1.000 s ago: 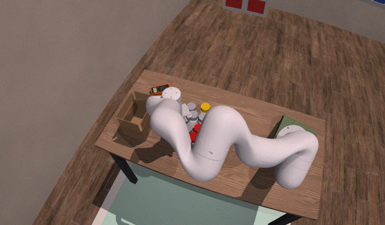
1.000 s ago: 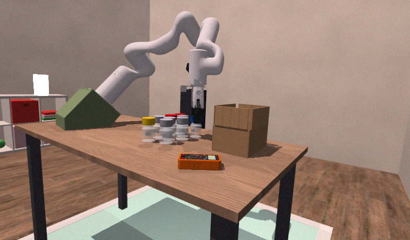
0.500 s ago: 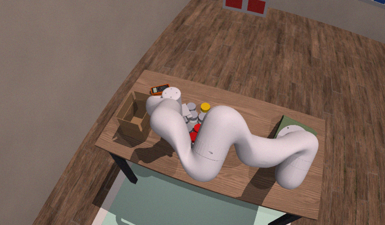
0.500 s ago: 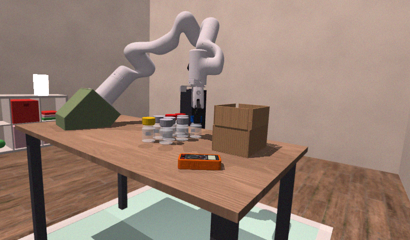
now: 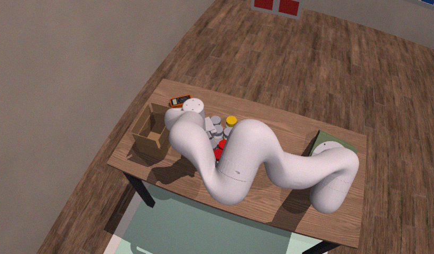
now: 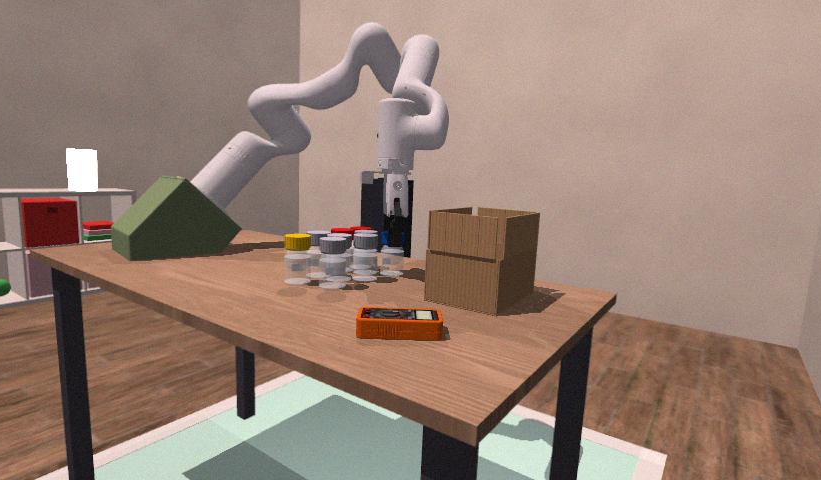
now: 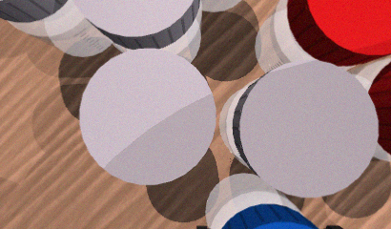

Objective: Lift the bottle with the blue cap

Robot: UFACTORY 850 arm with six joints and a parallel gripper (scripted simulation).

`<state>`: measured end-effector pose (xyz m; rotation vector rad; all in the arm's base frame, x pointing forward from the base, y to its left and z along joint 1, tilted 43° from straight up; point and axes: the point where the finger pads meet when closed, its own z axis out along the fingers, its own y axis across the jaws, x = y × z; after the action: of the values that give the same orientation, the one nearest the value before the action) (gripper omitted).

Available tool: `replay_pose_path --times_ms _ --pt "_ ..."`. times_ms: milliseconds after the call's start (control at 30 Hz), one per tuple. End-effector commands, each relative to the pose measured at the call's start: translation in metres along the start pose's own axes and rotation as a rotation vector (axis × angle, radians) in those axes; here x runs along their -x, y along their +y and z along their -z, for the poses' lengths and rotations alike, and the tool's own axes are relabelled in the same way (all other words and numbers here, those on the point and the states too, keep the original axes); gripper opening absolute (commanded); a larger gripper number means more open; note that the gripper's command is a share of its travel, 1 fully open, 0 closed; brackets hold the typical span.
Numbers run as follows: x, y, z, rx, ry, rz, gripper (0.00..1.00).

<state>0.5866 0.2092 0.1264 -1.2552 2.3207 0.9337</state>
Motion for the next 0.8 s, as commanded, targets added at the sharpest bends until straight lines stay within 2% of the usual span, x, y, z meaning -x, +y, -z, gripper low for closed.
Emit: replay_pose_path --times_ms 0,767 --pt "0.0006 -0.0005 0.0008 -0.001 -0.001 0.001 0.00" --pt "0.0006 -0.0005 0.0108 -0.001 -0.001 0.001 0.00"
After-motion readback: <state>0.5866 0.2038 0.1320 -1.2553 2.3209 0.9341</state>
